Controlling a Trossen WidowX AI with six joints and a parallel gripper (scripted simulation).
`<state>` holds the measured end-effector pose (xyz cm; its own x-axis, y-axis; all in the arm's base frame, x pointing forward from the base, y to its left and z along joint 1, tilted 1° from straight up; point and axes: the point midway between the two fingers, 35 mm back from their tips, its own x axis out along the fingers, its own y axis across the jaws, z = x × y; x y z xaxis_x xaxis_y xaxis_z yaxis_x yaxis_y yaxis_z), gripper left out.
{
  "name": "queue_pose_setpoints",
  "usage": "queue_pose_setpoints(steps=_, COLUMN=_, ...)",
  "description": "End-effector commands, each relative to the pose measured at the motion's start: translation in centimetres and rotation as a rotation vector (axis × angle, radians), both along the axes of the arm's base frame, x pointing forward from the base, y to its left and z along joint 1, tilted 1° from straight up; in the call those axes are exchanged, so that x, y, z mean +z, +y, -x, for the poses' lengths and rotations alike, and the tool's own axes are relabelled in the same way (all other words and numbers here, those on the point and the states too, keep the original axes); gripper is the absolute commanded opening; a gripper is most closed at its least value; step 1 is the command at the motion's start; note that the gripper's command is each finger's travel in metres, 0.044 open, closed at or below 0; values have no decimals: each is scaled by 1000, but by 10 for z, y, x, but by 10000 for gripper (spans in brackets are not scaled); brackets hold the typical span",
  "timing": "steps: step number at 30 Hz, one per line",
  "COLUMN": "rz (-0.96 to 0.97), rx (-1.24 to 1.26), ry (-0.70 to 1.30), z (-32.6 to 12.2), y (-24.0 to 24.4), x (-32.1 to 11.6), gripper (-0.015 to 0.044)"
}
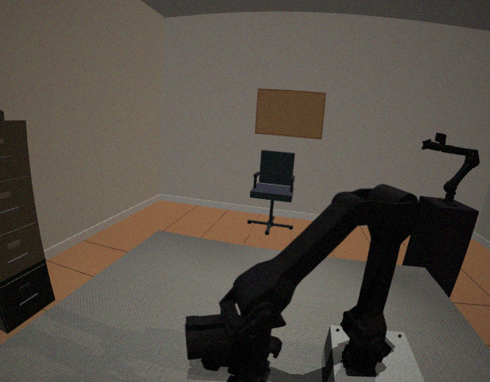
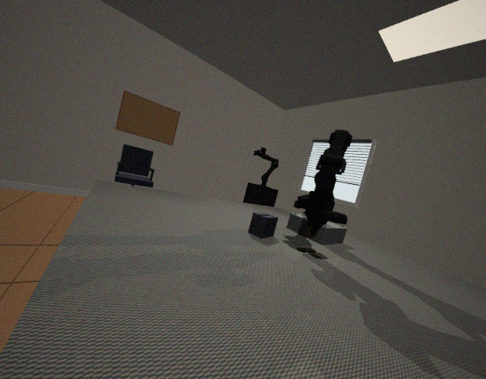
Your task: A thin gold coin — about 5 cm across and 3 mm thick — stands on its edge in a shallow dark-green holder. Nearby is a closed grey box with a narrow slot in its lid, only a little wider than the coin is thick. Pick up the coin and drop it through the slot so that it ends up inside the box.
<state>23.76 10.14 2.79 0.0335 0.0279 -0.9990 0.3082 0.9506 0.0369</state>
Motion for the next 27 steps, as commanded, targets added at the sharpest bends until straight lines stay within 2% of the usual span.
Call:
queue_pose_setpoints(steps=1, rz=1, rx=4, ry=-9, z=-1, y=0, x=12, gripper=0)
queue_pose_setpoints(steps=18, rz=0, rx=6, ry=-8, z=5, y=-3, x=49, gripper=0)
queue_pose_setpoints(steps=27, rz=10, rx=279, ry=-15, z=10, y=0, x=48, gripper=0)
